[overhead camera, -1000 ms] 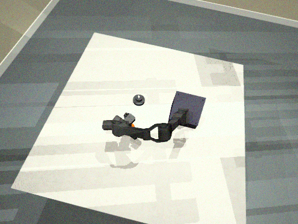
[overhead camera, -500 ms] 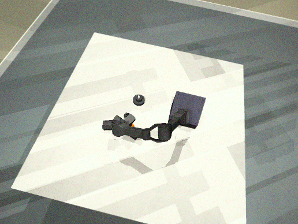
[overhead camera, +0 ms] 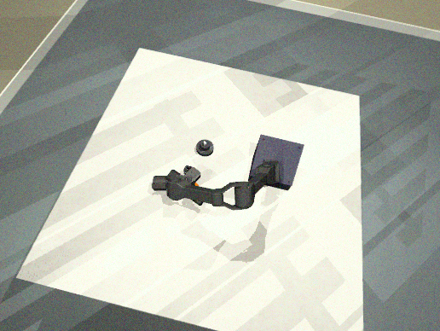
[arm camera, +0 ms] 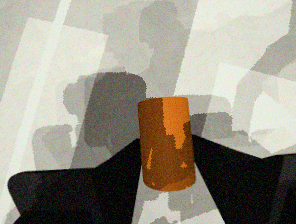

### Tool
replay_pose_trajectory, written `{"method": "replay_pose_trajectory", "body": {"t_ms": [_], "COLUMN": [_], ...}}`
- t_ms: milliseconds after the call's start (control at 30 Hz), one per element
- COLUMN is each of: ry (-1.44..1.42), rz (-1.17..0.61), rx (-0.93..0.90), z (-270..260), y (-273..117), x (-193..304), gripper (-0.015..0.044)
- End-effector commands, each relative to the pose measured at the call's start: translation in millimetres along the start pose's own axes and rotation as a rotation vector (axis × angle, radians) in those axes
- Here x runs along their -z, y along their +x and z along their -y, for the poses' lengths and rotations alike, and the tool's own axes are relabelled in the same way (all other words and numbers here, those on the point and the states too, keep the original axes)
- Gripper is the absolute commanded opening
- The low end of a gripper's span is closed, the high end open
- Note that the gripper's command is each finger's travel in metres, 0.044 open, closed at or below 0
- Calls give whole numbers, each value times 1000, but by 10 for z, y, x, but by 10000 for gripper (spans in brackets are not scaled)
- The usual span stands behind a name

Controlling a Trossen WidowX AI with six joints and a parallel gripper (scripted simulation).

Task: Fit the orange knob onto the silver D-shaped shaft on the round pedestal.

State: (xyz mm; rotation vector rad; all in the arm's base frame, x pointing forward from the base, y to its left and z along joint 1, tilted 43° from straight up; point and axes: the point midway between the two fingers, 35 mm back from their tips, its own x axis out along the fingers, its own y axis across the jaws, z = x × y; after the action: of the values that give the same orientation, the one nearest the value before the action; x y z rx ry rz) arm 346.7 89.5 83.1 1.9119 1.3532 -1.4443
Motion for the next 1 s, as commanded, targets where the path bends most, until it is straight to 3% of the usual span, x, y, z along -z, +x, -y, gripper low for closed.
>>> {"method": "replay_pose_trajectory", "body": {"t_ms": [0, 967], "ry": [-2, 0], "rz": [-66, -559], "rx": [0, 1], "z": [-1, -8], "y": [-19, -47], "x": [-38, -358], "gripper": [179, 179]}}
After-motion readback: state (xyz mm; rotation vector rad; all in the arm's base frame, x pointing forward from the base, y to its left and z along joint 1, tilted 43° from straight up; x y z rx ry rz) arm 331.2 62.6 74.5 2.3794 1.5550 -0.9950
